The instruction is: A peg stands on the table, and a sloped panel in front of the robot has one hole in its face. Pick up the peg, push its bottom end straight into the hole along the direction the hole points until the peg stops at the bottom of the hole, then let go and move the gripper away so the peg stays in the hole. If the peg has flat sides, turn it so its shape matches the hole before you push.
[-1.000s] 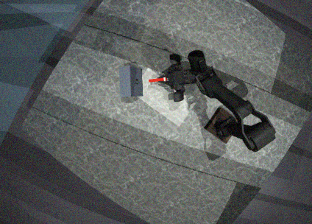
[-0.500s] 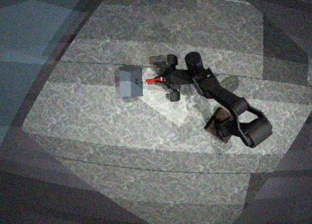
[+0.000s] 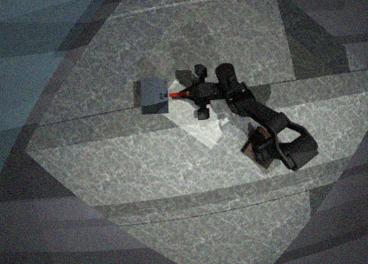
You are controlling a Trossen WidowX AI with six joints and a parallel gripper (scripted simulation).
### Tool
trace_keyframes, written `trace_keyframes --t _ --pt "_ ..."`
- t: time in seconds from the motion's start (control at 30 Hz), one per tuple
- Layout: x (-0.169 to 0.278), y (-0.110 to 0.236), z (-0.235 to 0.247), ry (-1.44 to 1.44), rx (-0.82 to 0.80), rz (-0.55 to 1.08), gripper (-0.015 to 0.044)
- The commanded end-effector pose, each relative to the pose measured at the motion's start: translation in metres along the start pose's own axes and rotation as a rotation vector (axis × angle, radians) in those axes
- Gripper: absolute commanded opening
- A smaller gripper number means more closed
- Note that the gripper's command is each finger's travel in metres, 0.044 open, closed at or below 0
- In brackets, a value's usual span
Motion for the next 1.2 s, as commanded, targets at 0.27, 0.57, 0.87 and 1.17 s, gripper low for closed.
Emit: trace_keyframes --t 0.27,0.57,0.87,1.17 --pt "0.002 -0.008 0.002 -0.021 0.007 -0.011 0.0000" --pt "0.002 -0.020 0.002 -0.023 0.007 -0.014 0.0000" --pt "0.002 -0.028 0.003 -0.022 0.006 -0.015 0.0000" --pt "0.002 -0.026 0.003 -0.020 0.004 -0.015 0.0000"
Point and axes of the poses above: the point midway between the two fingers, 35 mm back from their tips, its own y axis back along the fingers, its own z axis across the jaws, x = y × z, the point moved 5 cm from there along y, back along the fingers, and after that the axes turned 10 degrees about y, right-handed, at the moved point
